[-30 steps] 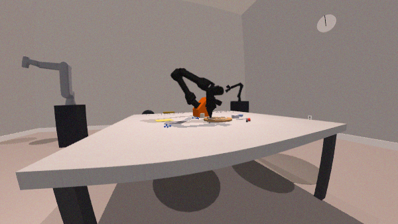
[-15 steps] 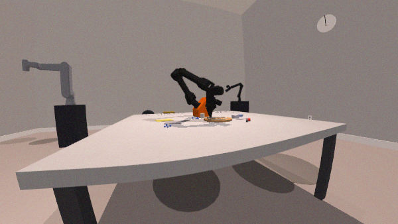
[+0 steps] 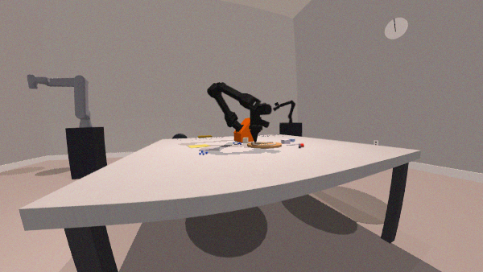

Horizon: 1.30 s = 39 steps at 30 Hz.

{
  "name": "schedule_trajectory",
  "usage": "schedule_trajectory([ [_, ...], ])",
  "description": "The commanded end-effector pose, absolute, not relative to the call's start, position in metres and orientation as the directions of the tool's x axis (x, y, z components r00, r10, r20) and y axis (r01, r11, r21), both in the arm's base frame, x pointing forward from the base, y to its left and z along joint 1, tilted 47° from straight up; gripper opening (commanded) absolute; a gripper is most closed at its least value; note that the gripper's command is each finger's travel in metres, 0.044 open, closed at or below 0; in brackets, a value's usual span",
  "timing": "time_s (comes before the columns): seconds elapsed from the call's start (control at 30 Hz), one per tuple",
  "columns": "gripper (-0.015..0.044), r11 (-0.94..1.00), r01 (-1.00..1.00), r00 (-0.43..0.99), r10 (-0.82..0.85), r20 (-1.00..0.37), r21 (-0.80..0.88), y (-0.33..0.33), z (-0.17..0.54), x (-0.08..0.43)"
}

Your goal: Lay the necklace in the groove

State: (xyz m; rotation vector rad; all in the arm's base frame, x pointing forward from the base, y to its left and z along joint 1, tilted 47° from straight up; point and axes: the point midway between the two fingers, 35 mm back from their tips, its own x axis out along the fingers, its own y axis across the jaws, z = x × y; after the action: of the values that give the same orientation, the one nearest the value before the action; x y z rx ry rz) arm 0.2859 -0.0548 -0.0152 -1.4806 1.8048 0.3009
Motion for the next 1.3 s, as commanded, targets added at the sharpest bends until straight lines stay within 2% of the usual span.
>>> schedule_trajectory([
  [0.0, 0.0, 0.3, -0.912, -0.034, -0.733, -0.68, -0.279, -0.0553, -0.0132, 0.2818],
  [1.03, 0.0, 0.3, -0.912, -0.034, -0.733, -0.679, -0.278, -0.0625, -0.017, 0.2744],
  [1.27, 0.0184, 0.297, -0.911, -0.024, -0.733, -0.68, -0.287, -0.0604, -0.0154, 0.2772],
])
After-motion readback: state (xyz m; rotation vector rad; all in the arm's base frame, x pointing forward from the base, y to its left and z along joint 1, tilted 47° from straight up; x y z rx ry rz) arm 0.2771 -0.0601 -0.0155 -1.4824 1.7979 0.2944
